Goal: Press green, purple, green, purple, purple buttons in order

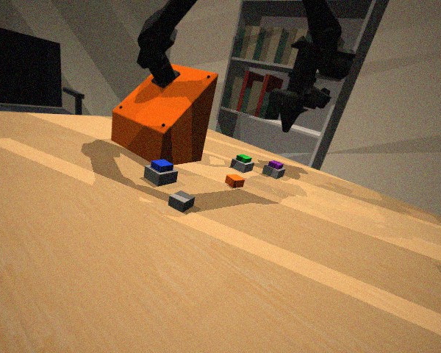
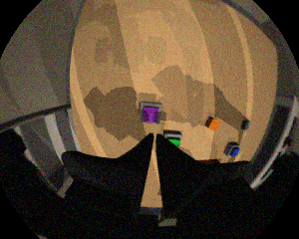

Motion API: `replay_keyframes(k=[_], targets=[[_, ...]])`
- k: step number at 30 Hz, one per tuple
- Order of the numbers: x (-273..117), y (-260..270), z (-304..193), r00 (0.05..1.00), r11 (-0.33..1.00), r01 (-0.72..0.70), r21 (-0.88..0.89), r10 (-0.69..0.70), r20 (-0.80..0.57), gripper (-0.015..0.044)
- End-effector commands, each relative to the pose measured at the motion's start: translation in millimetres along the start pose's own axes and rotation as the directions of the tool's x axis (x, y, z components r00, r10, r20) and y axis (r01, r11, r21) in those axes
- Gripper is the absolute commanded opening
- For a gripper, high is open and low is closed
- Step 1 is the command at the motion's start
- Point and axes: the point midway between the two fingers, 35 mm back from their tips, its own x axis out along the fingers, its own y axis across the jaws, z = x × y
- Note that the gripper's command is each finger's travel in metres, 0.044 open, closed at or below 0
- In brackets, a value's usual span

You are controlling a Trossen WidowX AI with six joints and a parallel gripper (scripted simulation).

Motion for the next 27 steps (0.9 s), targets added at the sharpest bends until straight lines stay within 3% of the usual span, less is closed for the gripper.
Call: replay_keyframes(k=[1, 6, 27], targets=[[7.2, 5.7, 2.5, 1.0, 1.0, 0.008, -0.011, -0.008, -0.011, 0.002], [65.8, 4.2, 1.6, 1.0, 1.0, 0.011, -0.011, -0.011, -0.011, 0.002], [93.4, 3.6, 1.5, 1.0, 1.0, 0.012, -0.011, -0.012, -0.011, 0.002]])
